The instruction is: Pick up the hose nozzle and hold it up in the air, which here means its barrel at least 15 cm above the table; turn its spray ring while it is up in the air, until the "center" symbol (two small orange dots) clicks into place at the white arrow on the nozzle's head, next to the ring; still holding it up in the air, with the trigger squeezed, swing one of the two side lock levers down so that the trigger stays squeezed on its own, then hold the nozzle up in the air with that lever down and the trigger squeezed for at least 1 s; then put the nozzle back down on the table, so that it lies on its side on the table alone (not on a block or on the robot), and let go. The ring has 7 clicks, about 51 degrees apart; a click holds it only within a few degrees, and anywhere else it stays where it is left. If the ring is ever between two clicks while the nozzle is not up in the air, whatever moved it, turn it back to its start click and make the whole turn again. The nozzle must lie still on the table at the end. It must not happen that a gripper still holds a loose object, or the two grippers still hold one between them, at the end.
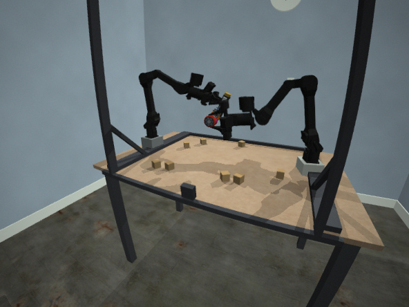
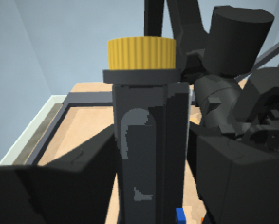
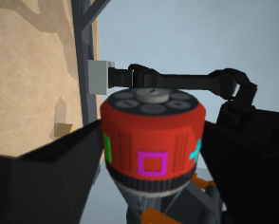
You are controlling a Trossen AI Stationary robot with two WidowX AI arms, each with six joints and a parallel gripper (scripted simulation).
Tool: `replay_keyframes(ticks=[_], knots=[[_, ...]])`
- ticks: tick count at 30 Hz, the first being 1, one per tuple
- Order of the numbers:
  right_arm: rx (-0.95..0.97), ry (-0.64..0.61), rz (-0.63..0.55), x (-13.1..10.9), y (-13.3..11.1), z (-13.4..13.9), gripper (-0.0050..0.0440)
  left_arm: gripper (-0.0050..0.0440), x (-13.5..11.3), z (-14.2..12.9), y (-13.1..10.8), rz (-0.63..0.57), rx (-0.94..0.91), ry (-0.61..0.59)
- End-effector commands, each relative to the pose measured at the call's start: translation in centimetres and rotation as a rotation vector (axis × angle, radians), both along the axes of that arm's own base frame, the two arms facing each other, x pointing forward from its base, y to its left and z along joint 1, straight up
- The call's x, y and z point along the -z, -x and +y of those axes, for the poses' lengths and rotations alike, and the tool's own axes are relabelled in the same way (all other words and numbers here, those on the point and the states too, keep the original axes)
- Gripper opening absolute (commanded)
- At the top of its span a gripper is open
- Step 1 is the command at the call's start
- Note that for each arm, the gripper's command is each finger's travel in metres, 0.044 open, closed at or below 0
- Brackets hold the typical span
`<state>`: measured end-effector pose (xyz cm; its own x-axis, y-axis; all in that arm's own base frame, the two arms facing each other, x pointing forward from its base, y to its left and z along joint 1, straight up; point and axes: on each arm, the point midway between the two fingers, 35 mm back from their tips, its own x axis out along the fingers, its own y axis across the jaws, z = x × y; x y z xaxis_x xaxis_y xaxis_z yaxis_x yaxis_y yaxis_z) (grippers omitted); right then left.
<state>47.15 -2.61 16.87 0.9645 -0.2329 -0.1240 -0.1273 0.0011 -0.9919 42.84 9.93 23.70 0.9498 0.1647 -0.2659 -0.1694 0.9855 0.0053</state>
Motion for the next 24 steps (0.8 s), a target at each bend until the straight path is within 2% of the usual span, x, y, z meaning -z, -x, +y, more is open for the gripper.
replay_keyframes(ticks=[1, 9, 10, 22, 24], knots=[[-0.003, 0.01, -0.026, -0.9, -0.18, 0.09, 0.0, 0.0165, -1.52, 0.06, -0.07, -0.041, -0.003, -0.007], [-0.003, 0.01, -0.025, -0.89, -0.18, 0.09, 0.0, 0.0165, -1.52, 0.06, -0.07, -0.041, -0.003, -0.007], [-0.005, 0.025, -0.086, -0.69, 0.03, 0.11, 0.0, 0.0165, -1.52, 0.06, -0.07, -0.041, -0.003, -0.007], [-0.016, 0.073, -0.288, -0.02, -0.09, 0.14, 0.0, 0.0165, -1.52, 0.06, -0.07, -0.041, -0.003, -0.007], [-0.014, 0.063, -0.249, -0.14, -0.18, 0.13, 0.0, 0.0165, -1.52, 0.06, -0.07, -0.041, -0.003, -0.007]])
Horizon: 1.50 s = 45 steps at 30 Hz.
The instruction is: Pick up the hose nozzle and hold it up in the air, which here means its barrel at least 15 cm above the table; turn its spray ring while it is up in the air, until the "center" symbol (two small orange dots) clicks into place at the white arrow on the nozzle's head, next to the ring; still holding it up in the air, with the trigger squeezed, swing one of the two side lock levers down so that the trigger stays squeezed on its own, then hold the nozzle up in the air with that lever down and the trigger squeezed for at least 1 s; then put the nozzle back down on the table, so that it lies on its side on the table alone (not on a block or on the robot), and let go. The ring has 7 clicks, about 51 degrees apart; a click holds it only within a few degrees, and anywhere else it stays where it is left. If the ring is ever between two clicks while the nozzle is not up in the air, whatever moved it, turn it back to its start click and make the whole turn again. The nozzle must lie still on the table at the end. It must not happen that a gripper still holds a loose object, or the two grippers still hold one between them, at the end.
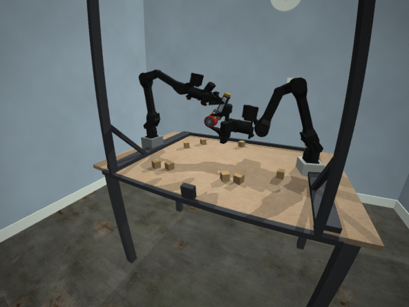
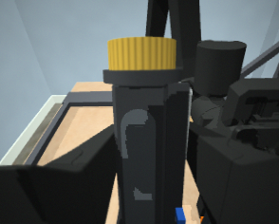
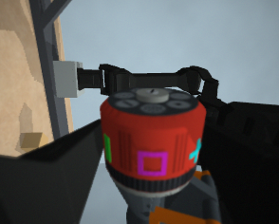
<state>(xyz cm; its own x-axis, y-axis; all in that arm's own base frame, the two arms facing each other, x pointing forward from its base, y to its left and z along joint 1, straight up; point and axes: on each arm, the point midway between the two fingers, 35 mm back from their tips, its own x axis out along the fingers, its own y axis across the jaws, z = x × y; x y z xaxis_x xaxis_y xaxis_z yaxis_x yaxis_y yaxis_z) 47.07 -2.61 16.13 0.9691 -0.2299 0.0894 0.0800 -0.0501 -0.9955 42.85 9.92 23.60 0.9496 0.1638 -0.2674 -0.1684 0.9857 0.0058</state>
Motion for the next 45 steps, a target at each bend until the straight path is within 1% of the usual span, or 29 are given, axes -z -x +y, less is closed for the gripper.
replay_keyframes(ticks=[1, 2, 22, 33, 36, 45], knots=[[-0.01, 0.013, -0.041, -0.9, -0.3, 0.1, 0.0, 0.0165, -1.6, 0.1, -0.1, -0.043, -0.004, -0.007], [-0.01, 0.012, -0.04, -0.9, -0.3, 0.1, 0.0415, 0.0165, -1.6, 0.1, -0.1, -0.043, -0.004, -0.007], [-0.01, 0.012, -0.04, -0.9, -0.3, 0.1, 0.0415, 0.0165, -1.6, 0.1, -0.1, -0.043, -0.004, -0.007], [-0.009, 0.011, -0.043, -0.6, 2.7, 0.8, 0.0415, 0.0165, -1.6, 0.1, -0.1, -0.043, -0.004, -0.007], [-0.009, 0.011, -0.043, -0.6, 2.7, 0.8, 0.0415, 0.0165, -1.6, 0.1, -0.1, -0.043, -0.004, -0.007], [-0.007, 0.01, -0.046, -0.5, 5.0, 1.3, 0.0415, 0.0165, -1.6, 0.1, -0.1, -0.043, -0.004, -0.007]])
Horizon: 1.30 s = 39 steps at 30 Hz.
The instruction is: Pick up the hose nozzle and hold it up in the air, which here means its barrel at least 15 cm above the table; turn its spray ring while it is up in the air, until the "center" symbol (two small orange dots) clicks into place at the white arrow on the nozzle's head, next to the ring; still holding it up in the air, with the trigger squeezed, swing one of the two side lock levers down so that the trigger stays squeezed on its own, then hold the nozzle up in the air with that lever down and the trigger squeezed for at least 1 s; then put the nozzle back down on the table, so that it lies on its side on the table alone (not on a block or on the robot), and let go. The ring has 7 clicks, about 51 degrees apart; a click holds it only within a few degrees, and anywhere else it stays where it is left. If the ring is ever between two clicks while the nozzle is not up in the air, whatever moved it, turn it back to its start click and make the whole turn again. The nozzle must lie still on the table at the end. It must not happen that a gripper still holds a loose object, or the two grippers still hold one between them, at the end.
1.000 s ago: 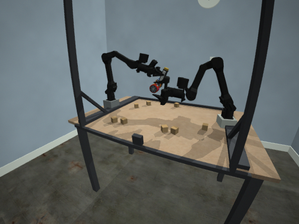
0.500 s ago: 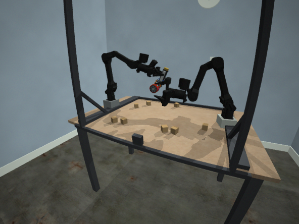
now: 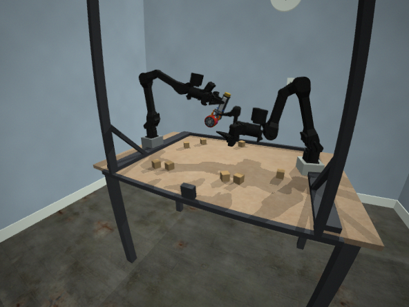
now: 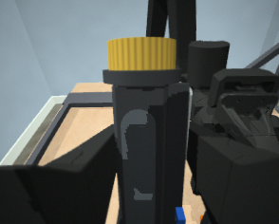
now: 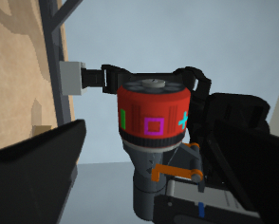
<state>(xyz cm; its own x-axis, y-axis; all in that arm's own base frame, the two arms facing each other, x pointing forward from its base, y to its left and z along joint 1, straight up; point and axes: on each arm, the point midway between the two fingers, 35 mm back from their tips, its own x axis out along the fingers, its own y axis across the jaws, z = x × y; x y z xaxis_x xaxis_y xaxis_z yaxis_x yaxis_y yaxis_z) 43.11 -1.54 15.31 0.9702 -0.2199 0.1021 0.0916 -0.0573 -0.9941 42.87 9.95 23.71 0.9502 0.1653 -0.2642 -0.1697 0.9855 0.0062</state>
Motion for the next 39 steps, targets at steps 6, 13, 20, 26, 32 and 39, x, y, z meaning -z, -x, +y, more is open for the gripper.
replay_keyframes(ticks=[6, 13, 20, 26, 32, 39], knots=[[0.003, 0.001, -0.036, -1.2, 2.3, 0.6, 0.0415, 0.0165, -1.5, 0.0, 0.0, -0.039, -0.002, -0.006], [0.003, 0.0, -0.036, -1.0, 3.6, 0.9, 0.0415, 0.0165, -1.5, 0.0, 0.0, -0.039, -0.002, -0.006], [0.004, -0.001, -0.036, -0.7, 5.5, 1.3, 0.0415, 0.0165, -1.5, 0.0, 0.0, -0.039, -0.002, -0.006], [0.004, -0.001, -0.035, -0.7, 5.5, 1.3, 0.0415, 0.0165, -1.5, 0.0, 0.0, -0.039, -0.002, -0.006], [0.005, 0.0, -0.033, -0.7, 5.5, 1.3, 0.0415, 0.0165, -1.5, 0.0, 0.0, -0.039, -0.002, -0.006], [0.005, 0.0, -0.031, -0.6, 5.5, 1.3, 0.0415, 0.0165, -1.5, 0.0, 0.0, -0.039, -0.002, -0.006]])
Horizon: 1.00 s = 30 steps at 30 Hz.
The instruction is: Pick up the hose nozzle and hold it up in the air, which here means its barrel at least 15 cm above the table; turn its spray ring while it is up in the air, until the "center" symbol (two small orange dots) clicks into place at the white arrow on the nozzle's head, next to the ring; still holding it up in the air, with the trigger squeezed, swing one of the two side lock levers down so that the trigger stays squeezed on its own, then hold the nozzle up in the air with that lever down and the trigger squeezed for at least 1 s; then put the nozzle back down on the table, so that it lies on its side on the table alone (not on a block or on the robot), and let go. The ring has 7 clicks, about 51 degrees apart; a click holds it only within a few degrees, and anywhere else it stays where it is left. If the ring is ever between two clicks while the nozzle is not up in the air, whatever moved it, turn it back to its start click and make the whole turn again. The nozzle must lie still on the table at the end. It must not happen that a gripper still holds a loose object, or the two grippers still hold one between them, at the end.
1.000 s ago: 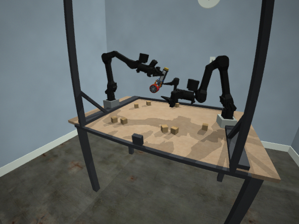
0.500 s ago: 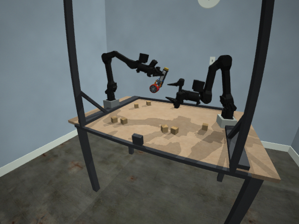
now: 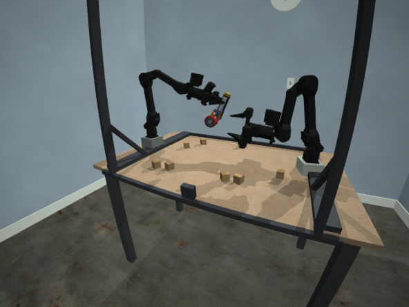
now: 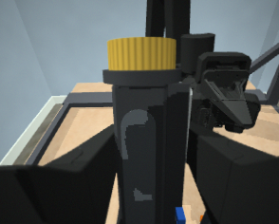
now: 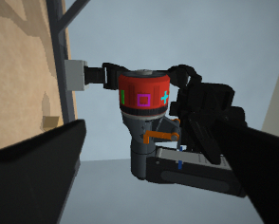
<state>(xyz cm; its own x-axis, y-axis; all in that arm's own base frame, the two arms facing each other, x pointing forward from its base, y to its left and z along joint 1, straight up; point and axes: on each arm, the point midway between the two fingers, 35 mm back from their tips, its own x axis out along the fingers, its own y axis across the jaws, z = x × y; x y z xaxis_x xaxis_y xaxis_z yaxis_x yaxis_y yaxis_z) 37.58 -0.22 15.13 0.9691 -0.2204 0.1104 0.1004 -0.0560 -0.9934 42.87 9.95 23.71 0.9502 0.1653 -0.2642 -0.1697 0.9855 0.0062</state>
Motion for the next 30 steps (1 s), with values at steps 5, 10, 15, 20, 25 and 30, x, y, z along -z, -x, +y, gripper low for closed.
replay_keyframes(ticks=[5, 10, 15, 20, 25, 30], knots=[[0.005, 0.001, -0.021, -0.71, -0.01, -0.07, 0.0415, 0.0165, -1.51, 0.04, -0.04, -0.039, -0.002, -0.006], [0.006, 0.002, -0.019, -0.62, -0.01, -0.09, 0.0415, 0.0165, -1.51, 0.04, -0.04, -0.039, -0.002, -0.006], [0.006, 0.002, -0.017, -0.58, -0.01, -0.1, 0.0415, 0.0165, -1.51, 0.04, -0.04, -0.039, -0.002, -0.006], [0.007, 0.002, -0.016, -0.53, -0.01, -0.1, 0.0415, 0.0165, -1.51, 0.04, -0.04, -0.039, -0.002, -0.006], [0.008, 0.002, -0.012, -0.39, -0.01, -0.14, 0.0415, 0.0165, -1.52, 0.04, -0.04, -0.04, -0.002, -0.006], [0.008, 0.002, -0.01, -0.32, -0.02, -0.15, 0.0415, 0.0165, -1.53, 0.04, -0.04, -0.04, -0.002, -0.006]])
